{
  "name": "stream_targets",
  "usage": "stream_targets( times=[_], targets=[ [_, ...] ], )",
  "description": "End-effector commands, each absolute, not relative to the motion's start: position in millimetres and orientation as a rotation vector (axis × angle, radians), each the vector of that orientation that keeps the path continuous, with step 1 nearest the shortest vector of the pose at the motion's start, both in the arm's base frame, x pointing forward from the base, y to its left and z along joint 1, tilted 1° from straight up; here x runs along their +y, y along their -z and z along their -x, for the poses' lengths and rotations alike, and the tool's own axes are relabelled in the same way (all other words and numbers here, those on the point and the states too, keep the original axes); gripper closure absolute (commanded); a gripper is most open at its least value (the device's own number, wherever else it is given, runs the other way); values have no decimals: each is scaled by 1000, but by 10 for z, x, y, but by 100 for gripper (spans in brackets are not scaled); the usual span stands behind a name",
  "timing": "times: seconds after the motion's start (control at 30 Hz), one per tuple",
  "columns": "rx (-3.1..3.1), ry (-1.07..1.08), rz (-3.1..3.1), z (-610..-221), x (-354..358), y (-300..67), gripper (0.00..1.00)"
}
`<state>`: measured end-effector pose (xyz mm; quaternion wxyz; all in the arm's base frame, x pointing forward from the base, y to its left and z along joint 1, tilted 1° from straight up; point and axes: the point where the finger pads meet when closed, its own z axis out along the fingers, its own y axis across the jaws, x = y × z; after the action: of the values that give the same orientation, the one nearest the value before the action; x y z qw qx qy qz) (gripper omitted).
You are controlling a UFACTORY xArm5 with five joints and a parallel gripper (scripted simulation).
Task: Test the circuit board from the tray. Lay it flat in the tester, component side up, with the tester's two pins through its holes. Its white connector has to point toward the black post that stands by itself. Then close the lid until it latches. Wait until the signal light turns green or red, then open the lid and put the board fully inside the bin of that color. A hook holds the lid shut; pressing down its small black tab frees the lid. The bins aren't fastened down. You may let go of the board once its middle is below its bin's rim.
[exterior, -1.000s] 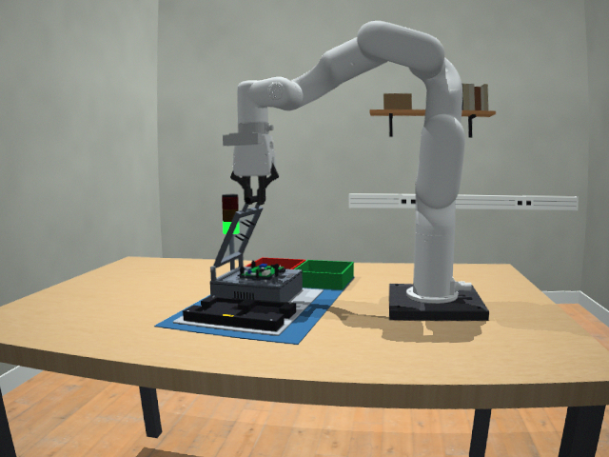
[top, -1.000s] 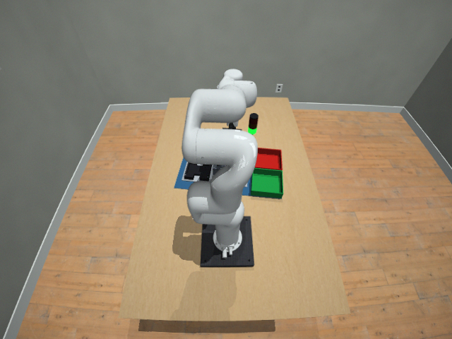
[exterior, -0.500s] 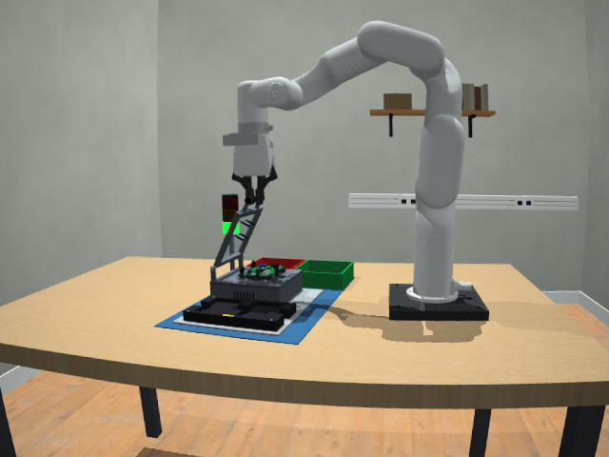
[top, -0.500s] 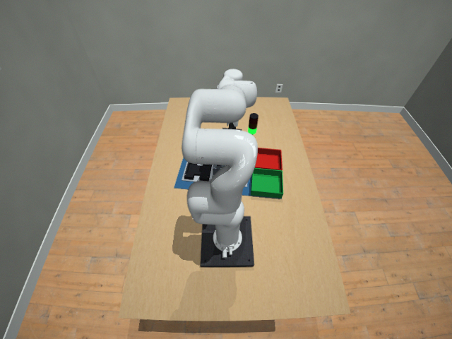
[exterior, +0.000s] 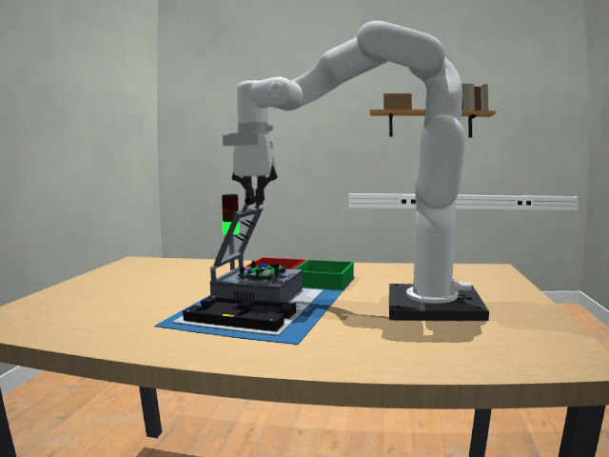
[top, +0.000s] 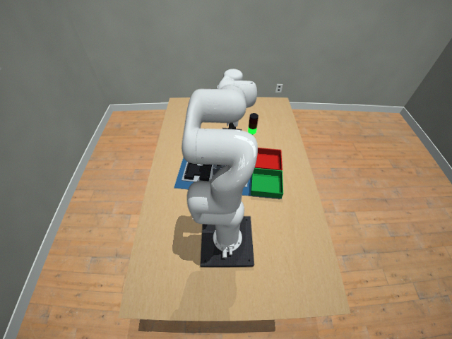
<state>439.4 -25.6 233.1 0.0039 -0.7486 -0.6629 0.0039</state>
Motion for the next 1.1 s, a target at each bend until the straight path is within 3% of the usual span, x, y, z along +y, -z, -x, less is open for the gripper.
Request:
stream_targets(
  times=[0.0, 0.63, 1.07],
  targets=[
    [-2079, -8, 2348, -4403, -256, -2346, 100],
    [-2079, -8, 2348, -4456, -263, -2374, 100],
    [-2079, -8, 2348, -4835, -311, -2517, 100]
  ],
)
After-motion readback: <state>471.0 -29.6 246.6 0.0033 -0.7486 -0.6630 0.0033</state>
